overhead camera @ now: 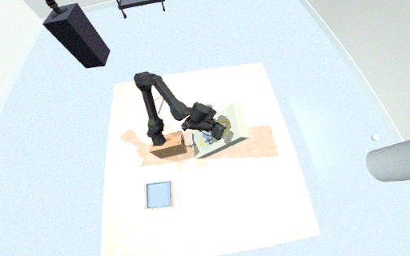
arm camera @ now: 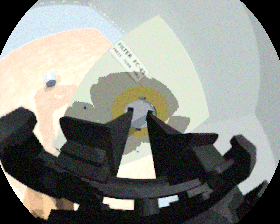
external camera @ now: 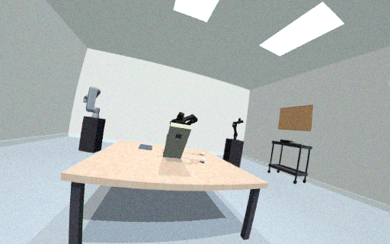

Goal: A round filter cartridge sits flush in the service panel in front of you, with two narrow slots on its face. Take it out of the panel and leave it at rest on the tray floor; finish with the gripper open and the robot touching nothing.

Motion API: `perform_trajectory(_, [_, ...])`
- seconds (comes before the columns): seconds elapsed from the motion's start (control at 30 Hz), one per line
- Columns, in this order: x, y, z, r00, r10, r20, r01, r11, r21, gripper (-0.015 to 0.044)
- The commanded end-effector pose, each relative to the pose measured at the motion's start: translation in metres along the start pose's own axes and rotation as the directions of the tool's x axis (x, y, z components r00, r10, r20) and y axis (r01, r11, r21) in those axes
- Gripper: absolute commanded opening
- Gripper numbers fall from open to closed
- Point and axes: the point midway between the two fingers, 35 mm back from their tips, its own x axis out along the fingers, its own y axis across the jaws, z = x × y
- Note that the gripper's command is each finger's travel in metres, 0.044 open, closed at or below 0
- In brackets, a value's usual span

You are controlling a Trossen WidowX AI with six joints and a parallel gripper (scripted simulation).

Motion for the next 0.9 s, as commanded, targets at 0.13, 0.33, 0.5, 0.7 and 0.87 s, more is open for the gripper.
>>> perform_trajectory(0.13, [0.0067,-0.0008,-0.0007,1.000,-0.003,-0.002,0.003,1.000,0.004,0.0107])
perform_trajectory(0.33, [0.0082,-0.0009,-0.0007,1.000,-0.003,-0.002,0.003,1.000,0.004,0.0107])
perform_trajectory(0.5, [0.0098,-0.0009,-0.0007,1.000,-0.003,-0.002,0.003,1.000,0.004,0.0107])
perform_trajectory(0.7, [0.0118,-0.0009,-0.0007,1.000,-0.003,-0.001,0.003,1.000,0.004,0.0107])
perform_trajectory(0.87, [0.0087,-0.0001,0.0019,1.000,0.000,0.007,0.000,1.000,-0.002,0.0100])
